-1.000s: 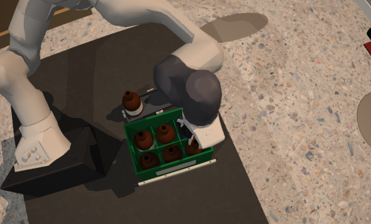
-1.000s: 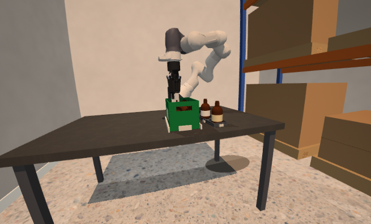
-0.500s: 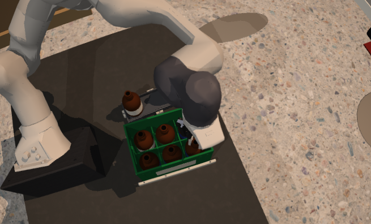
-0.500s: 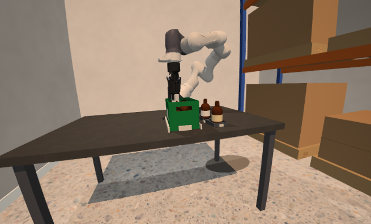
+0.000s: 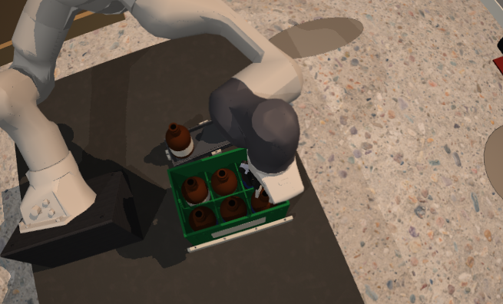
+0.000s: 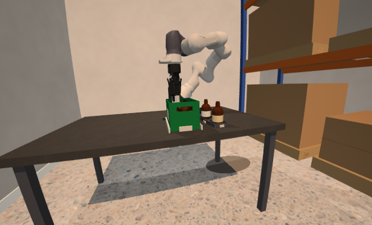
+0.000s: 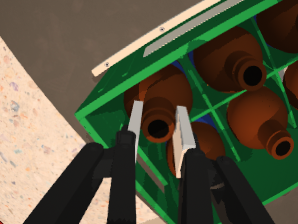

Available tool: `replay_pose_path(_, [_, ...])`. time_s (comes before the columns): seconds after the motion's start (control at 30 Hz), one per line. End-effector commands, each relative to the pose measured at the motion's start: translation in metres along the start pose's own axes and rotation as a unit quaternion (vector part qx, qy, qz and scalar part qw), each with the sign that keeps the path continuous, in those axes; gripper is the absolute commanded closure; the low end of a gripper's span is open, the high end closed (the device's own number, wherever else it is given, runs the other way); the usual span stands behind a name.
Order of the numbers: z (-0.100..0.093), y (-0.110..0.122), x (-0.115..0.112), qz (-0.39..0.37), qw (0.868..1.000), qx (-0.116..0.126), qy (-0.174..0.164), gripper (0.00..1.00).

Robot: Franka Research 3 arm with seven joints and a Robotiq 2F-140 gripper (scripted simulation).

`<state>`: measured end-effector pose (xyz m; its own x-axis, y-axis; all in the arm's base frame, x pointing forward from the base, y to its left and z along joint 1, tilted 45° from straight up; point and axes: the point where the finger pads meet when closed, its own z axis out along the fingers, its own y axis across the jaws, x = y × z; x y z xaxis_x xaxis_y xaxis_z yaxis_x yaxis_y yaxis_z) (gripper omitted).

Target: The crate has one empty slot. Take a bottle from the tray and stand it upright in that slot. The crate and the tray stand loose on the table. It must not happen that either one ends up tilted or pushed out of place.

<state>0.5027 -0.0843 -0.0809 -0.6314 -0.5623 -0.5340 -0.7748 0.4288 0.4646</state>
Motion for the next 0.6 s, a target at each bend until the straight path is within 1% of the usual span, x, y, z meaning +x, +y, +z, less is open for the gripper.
replay_pose_path(0.0, [0.0016,-0.0019,0.0001,-0.003,1.000,0.003,0.000,1.00])
replay_pose_path(0.57, [0.0047,-0.0019,0.0001,-0.003,1.000,0.003,0.000,1.00])
